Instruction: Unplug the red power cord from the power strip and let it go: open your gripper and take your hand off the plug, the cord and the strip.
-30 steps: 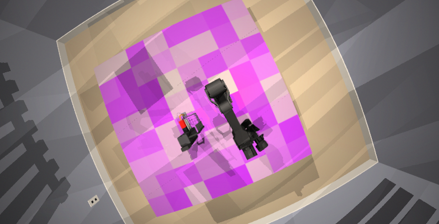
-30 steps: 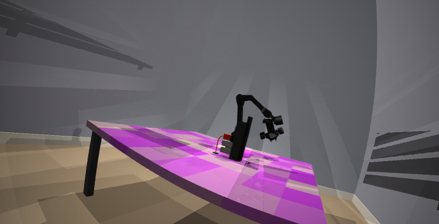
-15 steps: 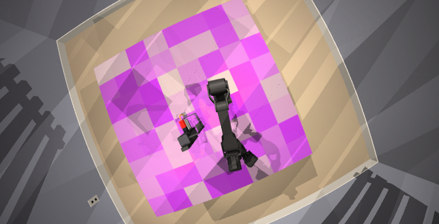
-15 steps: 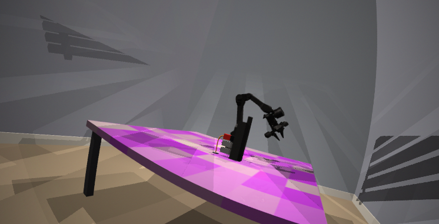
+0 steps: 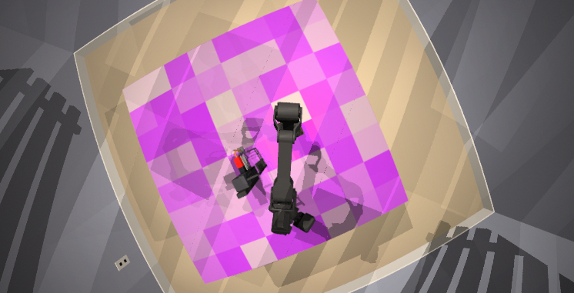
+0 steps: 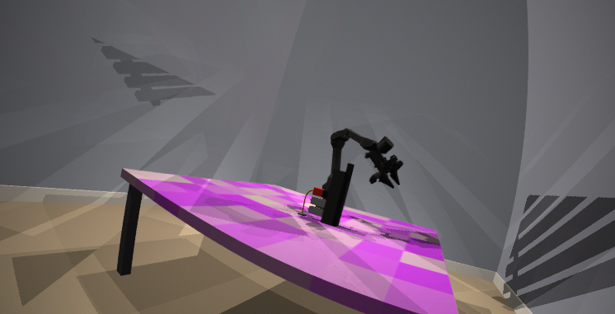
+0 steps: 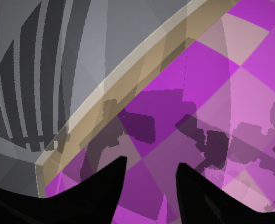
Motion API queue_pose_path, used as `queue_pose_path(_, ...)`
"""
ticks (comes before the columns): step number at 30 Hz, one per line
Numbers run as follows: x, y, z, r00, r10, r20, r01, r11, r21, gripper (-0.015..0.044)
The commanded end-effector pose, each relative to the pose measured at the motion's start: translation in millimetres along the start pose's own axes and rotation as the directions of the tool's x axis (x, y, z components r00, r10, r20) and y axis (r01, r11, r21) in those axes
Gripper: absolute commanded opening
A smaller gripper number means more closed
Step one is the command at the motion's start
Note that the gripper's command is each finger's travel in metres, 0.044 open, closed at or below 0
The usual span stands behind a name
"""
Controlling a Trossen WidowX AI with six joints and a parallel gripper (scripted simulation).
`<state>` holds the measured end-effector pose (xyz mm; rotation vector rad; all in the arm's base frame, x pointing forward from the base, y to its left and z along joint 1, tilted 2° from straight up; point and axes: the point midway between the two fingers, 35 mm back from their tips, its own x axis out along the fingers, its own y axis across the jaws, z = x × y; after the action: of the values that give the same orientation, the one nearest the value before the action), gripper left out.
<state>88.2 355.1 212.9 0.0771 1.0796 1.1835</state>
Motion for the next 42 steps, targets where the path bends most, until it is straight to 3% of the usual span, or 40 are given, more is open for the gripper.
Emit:
queue_pose_path(1, -13.0, -15.5, 30.2, 0.993, -0.050, 0.104, 0.058, 0.995, -0.080, 0.0160)
queue_pose_path(16, -81.9, -88.5, 121.4, 0.865, -0.286, 0.412, 0.401, 0.887, -0.228, 0.0160)
queue_pose_path(25, -141.9, -202.1, 134.8, 0.709, -0.587, 0.390, 0.610, 0.788, 0.077, 0.0160)
queue_pose_path(32, -164.2, -257.4, 110.6, 0.660, -0.704, 0.262, 0.596, 0.703, 0.388, 0.0160)
queue_pose_path(38, -177.0, -309.3, 48.6, 0.652, -0.758, -0.024, 0.451, 0.362, 0.816, 0.0160)
queue_pose_path(42, -185.7, -320.1, 4.8, 0.653, -0.724, -0.222, 0.305, -0.017, 0.952, 0.0160)
